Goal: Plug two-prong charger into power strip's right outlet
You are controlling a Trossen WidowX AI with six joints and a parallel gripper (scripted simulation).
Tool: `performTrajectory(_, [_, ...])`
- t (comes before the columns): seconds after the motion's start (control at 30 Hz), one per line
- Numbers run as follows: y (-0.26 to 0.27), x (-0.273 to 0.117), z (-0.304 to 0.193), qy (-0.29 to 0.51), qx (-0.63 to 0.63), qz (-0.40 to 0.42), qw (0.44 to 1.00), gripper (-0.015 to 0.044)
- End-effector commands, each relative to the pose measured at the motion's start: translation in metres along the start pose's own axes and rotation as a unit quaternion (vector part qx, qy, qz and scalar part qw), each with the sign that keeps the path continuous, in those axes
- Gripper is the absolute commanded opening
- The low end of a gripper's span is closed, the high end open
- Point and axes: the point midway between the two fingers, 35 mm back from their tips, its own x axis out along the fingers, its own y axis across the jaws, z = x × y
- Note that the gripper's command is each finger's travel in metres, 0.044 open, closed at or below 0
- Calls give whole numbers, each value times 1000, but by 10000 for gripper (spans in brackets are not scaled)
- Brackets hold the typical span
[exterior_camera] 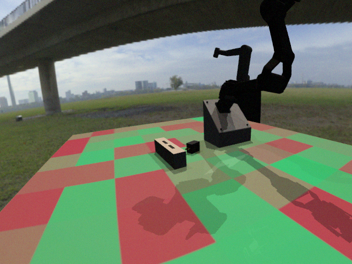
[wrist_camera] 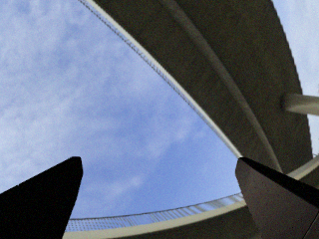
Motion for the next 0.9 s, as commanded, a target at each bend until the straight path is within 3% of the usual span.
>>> performTrajectory(0.0, [1,0,0,0,1,1,1000,426])
performTrajectory(0.87, [135,-32,-8,28,155,214,964,440])
